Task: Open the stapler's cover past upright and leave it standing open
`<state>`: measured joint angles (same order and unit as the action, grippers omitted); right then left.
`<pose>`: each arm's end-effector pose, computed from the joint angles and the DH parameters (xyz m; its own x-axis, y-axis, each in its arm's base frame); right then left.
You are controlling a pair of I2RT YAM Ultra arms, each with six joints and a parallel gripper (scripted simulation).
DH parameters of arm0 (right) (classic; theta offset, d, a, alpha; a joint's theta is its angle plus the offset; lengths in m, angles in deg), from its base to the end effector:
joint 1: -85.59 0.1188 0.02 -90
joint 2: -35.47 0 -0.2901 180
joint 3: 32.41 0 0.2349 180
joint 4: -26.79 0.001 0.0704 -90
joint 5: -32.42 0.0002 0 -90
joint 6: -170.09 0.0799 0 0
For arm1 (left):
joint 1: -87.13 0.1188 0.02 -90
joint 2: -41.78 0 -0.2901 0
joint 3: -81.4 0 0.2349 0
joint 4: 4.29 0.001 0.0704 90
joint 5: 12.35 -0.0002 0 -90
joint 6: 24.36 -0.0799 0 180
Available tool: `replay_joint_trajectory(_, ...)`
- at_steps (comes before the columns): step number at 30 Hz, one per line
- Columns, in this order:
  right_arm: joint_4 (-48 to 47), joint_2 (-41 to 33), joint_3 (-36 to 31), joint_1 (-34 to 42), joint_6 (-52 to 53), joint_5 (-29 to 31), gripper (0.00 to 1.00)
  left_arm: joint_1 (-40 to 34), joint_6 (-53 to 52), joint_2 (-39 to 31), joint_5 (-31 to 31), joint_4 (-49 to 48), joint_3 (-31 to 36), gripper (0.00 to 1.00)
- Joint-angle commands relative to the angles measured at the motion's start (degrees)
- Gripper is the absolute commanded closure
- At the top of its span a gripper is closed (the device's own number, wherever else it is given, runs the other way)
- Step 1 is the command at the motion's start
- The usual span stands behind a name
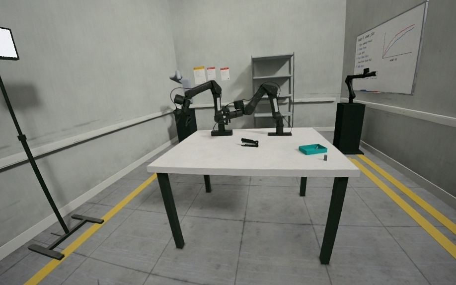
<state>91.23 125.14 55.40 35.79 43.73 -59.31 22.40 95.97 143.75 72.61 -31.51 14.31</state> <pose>0.2048 -0.2371 0.2636 -0.9239 0.1752 -0.3401 0.2581 0.9417 -0.2160 0.1745 -0.3837 0.2481 -0.5228 -0.0709 -0.8495 0.7809 0.3599 -0.5106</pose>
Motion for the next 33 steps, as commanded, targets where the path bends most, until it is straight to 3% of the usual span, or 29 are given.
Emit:
replay_joint_trajectory(1,-0.2,-0.9,0.9,0.0,0.1,-0.2,0.0,0.0,-0.1,-1.3,0.0,-0.8,-1.0,0.0)
replay_joint_trajectory(21,-1.0,-1.4,-0.8,0.7,0.4,-1.0,0.0,0.4,-1.1,-1.5,1.6,1.8,0.6,0.0)
replay_joint_trajectory(26,-0.5,-6.3,-6.5,4.7,2.0,-2.5,0.0,2.0,-3.8,-7.1,5.8,7.6,3.9,0.0)
replay_joint_trajectory(33,-1.1,-16.9,-17.7,17.7,9.3,-2.2,0.0,7.0,-8.8,-20.6,11.8,19.3,9.5,0.0)
